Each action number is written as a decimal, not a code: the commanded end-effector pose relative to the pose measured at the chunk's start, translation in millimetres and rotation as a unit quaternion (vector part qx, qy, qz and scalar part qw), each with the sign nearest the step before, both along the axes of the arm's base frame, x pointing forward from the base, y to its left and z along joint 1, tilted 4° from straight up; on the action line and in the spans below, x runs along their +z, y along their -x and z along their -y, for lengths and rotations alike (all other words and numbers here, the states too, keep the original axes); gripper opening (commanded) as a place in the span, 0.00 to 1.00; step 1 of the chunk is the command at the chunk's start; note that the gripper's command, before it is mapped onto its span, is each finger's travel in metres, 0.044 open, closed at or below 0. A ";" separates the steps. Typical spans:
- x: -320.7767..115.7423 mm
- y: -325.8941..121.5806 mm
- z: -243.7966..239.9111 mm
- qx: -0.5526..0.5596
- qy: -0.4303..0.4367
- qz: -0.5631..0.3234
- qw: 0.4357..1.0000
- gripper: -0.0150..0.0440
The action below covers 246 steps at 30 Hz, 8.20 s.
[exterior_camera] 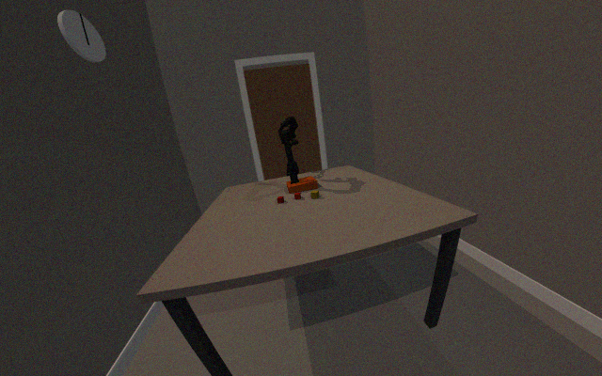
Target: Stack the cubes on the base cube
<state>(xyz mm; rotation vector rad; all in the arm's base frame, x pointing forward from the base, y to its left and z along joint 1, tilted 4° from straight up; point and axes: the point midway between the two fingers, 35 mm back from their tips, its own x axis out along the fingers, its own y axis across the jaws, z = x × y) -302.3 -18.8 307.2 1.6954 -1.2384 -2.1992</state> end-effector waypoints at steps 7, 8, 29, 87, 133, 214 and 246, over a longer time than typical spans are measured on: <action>3.1 -1.6 -45.0 -0.069 -0.012 -0.011 0.997 0.70; 1.5 -2.0 -52.6 -0.076 -0.018 -0.012 0.997 0.70; -32.5 -55.1 -201.5 -0.194 -0.129 -0.012 0.972 0.70; -121.1 -452.0 -286.6 -0.403 -0.259 0.207 0.853 0.70; -181.7 -594.4 7.9 -0.500 -0.119 0.335 0.790 0.70; -256.6 -586.3 68.2 -0.516 -0.087 0.337 0.783 0.43; -192.3 -584.4 53.7 -0.552 -0.074 0.342 0.757 0.43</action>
